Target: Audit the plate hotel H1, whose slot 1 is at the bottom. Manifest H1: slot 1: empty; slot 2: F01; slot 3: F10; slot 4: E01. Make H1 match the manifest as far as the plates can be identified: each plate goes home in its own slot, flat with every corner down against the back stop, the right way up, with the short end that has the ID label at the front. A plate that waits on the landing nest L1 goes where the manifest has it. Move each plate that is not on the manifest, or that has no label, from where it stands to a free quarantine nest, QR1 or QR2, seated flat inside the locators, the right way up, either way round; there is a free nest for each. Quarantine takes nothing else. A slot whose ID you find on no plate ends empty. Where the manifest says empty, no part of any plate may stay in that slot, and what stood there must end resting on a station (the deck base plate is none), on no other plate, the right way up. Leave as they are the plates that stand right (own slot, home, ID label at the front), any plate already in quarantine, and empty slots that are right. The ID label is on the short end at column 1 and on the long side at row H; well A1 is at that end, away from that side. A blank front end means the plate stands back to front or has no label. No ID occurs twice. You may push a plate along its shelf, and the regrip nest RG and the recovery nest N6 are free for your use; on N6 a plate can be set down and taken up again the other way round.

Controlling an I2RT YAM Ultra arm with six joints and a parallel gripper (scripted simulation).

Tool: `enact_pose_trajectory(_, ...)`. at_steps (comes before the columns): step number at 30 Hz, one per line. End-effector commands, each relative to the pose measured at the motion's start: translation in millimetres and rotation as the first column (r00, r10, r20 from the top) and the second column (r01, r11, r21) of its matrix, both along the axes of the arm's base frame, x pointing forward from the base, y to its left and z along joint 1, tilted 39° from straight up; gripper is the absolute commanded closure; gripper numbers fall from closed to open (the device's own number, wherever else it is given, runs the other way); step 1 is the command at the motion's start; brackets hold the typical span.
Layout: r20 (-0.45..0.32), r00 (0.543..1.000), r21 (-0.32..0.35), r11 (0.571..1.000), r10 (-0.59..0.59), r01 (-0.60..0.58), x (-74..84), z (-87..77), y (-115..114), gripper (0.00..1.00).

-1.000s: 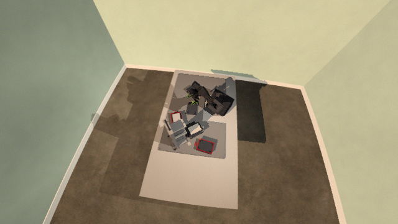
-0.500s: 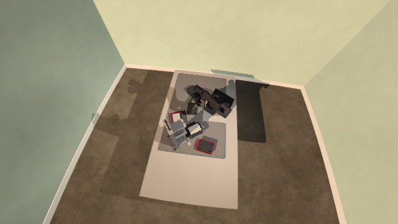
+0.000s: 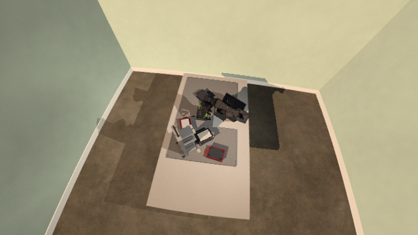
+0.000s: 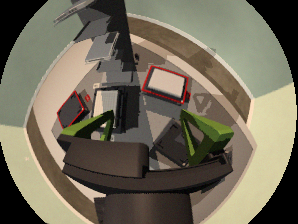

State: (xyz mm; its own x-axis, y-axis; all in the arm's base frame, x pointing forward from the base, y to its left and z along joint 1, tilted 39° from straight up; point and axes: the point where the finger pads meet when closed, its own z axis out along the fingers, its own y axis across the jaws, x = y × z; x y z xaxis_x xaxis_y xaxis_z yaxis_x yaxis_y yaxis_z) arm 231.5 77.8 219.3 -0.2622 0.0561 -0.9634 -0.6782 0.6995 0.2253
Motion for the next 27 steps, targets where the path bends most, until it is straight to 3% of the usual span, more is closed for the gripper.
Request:
enact_pose_trajectory(1,-0.034,0.999,0.021,0.999,-0.025,0.026,-4.9,-1.6,6,0.00)
enact_pose_trajectory(4,-0.028,0.999,0.019,0.999,-0.025,0.026,-9.1,4.6,14,0.00)
enact_pose_trajectory(8,0.008,1.000,0.011,1.000,-0.025,0.025,-15.3,24.6,25,0.00)
enact_pose_trajectory(27,0.009,1.000,0.030,0.999,-0.025,0.025,-50.7,43.4,65,0.00)
